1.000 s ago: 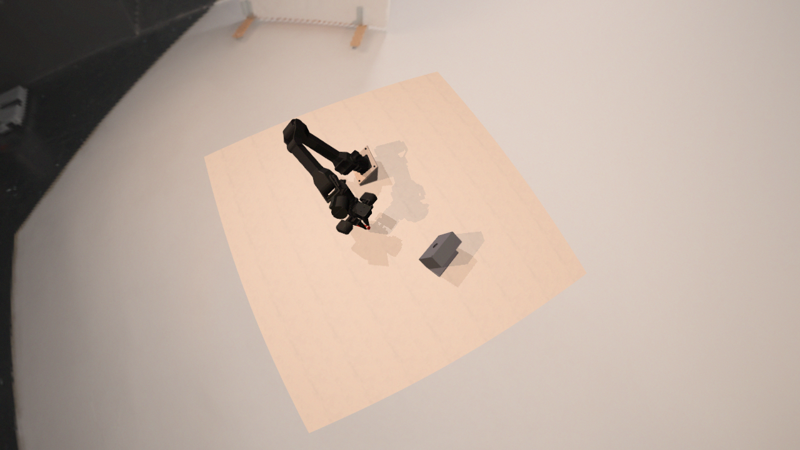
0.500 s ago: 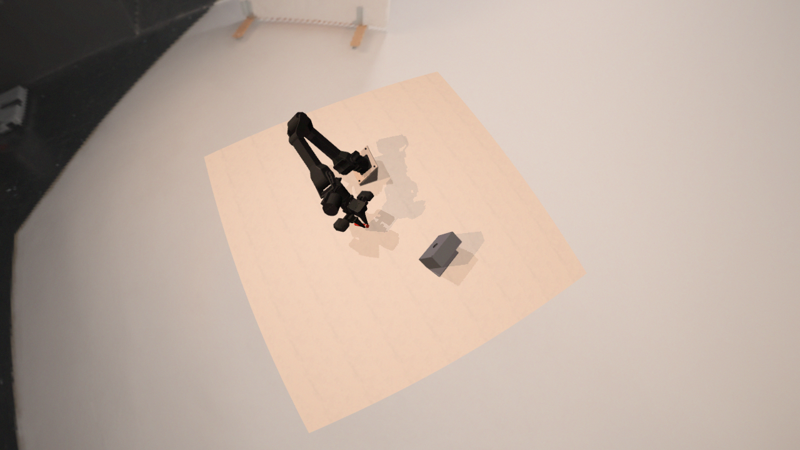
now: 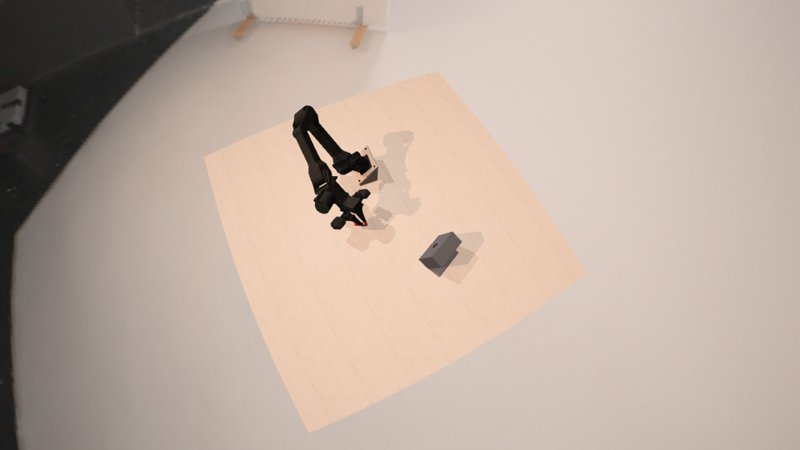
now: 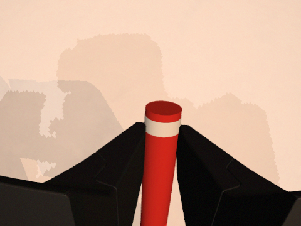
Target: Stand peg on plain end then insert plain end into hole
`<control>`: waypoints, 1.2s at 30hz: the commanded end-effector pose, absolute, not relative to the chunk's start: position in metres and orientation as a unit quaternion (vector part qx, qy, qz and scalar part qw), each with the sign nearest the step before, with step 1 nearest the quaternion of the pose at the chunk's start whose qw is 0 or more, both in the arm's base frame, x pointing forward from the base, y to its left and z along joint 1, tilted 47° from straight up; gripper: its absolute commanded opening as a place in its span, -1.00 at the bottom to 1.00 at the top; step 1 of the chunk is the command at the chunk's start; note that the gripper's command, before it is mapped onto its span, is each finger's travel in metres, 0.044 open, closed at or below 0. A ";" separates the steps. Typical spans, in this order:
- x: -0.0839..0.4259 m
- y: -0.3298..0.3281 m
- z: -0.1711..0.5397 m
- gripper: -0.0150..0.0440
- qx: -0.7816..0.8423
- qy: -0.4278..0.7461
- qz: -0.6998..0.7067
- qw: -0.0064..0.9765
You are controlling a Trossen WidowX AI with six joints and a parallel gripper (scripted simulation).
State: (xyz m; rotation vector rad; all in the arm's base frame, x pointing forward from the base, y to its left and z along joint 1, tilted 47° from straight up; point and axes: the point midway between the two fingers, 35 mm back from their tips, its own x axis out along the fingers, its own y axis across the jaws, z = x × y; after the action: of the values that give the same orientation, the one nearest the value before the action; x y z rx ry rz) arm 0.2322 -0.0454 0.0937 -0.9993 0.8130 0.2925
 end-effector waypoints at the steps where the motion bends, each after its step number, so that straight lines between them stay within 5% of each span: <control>1: 0.230 -0.045 0.096 -0.32 -0.464 0.361 0.144 0.796; 36: 0.210 -0.055 0.104 -0.32 -0.440 0.237 0.213 0.840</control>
State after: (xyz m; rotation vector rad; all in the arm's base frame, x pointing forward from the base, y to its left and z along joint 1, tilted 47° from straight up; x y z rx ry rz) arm 0.2118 -0.0550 0.1047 -0.9385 0.5245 0.4333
